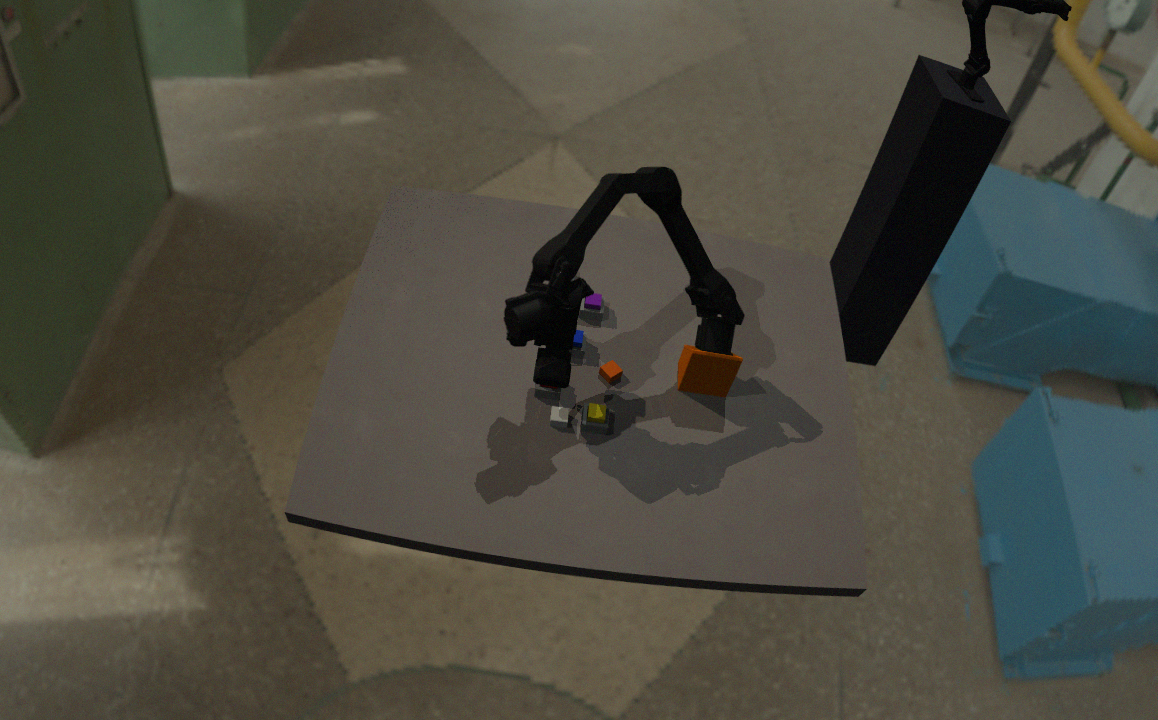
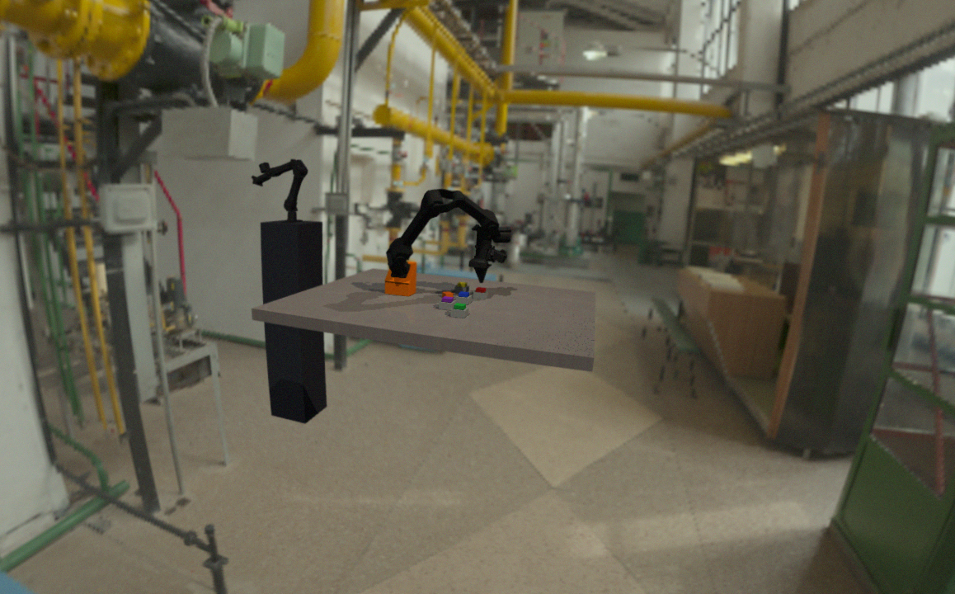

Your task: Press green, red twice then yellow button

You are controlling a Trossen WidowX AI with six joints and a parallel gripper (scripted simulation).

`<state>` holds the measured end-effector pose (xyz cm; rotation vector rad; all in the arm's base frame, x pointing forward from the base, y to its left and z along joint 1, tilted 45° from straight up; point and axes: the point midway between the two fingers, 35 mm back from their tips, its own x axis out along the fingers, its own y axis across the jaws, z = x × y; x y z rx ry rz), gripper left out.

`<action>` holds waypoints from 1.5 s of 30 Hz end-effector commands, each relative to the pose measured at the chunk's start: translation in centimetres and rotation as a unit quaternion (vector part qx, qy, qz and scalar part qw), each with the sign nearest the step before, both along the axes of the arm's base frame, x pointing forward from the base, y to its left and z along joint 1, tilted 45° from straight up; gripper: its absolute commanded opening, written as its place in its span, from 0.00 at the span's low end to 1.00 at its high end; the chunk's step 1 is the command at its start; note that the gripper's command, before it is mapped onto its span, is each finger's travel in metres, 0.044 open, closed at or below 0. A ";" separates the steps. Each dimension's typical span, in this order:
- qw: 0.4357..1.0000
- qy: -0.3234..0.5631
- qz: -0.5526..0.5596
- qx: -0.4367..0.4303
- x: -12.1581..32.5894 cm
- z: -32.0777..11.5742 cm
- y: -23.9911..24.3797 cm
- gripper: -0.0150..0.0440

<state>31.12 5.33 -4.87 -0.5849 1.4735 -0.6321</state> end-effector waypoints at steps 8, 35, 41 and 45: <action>1.000 0.000 -0.002 0.001 0.0 -0.6 -0.6 0.29; 1.000 0.000 -0.002 0.001 -0.1 -2.1 -2.0 0.29; 1.000 0.000 -0.002 0.001 -0.1 -2.1 -2.0 0.29; 1.000 0.000 -0.003 0.002 0.0 -0.5 -0.4 0.29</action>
